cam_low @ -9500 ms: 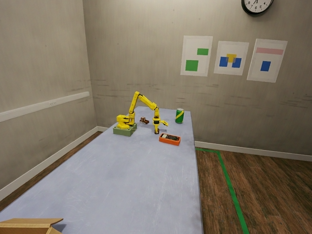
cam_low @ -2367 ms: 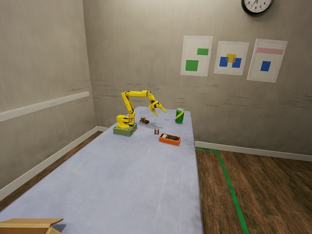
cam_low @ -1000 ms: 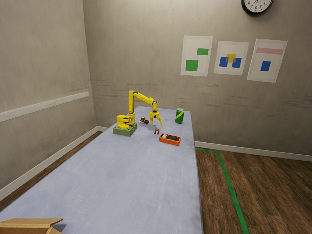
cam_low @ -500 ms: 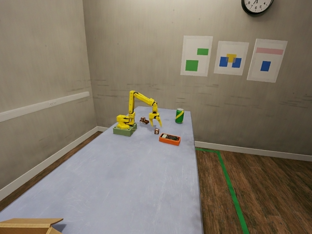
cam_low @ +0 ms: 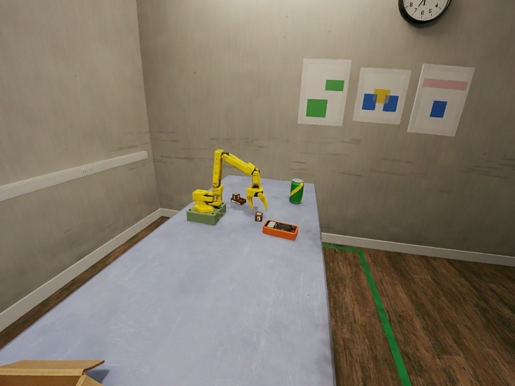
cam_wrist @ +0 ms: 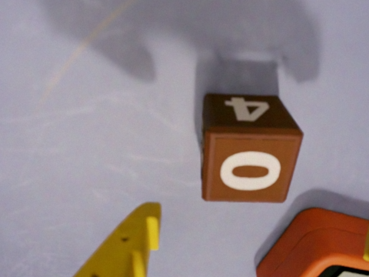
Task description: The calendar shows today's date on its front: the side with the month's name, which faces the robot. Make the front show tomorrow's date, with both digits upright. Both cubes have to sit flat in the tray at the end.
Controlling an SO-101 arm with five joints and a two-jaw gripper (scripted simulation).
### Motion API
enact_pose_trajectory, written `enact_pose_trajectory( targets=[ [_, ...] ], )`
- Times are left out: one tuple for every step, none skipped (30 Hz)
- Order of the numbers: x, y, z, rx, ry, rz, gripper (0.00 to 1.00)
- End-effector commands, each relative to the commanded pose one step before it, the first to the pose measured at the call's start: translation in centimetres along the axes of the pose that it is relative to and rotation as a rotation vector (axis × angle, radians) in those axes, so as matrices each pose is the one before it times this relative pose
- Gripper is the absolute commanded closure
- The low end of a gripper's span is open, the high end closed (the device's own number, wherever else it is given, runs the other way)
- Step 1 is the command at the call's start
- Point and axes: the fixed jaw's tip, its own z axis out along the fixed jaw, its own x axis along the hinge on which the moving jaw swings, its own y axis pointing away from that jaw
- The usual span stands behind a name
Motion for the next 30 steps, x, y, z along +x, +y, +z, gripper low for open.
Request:
enact_pose_trajectory(
  targets=[
    [0.199,0.215,0.6898,-0.01476,-0.0009,0.00105,0.65],
    [0.0,0.0,0.0,0.0,0.0,0.0,0.65],
    [0.0,0.0,0.0,0.0,0.0,0.0,0.65],
    [0.001,-0.008,0.1375,0.00001,0.0,-0.00001,0.65],
    [0.0,-0.008,0.1445,0.0,0.0,0.0,0.65],
    [0.0,-0.007,0.1517,0.0,0.0,0.0,0.65],
    [0.0,-0.005,0.1571,0.0,0.0,0.0,0.65],
    [0.0,-0.004,0.1614,0.0,0.0,0.0,0.65],
    [0.0,-0.003,0.1644,0.0,0.0,0.0,0.65],
    [0.0,0.0,0.1662,0.0,0.0,0.0,0.65],
    [0.001,0.002,0.1663,0.0,-0.00003,0.0,0.65],
    [0.001,0.003,0.1651,0.0,0.0,0.0,0.65],
    [0.001,0.005,0.1633,0.0,0.0,0.0,0.65],
    [0.001,0.006,0.1592,0.0,0.0,0.0,0.65],
    [0.001,0.008,0.155,0.0,0.0,0.0,0.65],
    [0.001,0.008,0.149,0.0,0.0,0.0,0.65],
    [0.001,0.01,0.1412,0.0,0.0,0.0,0.65],
    [0.001,0.011,0.134,0.0,0.0,0.0,0.65],
    [0.0,0.0,0.0,0.0,0.0,0.0,0.65],
    [0.0,0.0,0.0,0.0,0.0,0.0,0.65],
    [0.001,0.011,0.1245,0.0,0.00002,-0.00001,0.65],
    [0.001,0.011,0.1153,0.0,0.0,0.0,0.65],
    [0.001,0.011,0.1051,0.0,0.0,0.0,0.65],
    [0.001,0.01,0.0937,0.0,0.0,0.0,0.65],
    [0.001,0.01,0.0835,0.0,0.0,0.0,0.65],
    [0.001,0.009,0.0715,0.0,0.0,0.0,0.65],
    [0.001,0.007,0.0613,0.0,0.0,0.0,0.65],
    [0.0,0.007,0.0499,0.0,0.0,0.0,0.65],
    [0.001,0.006,0.0391,0.0,0.0,0.0,0.65],
    [0.0,0.004,0.03,0.0,0.0,0.0,0.65]
  ],
)
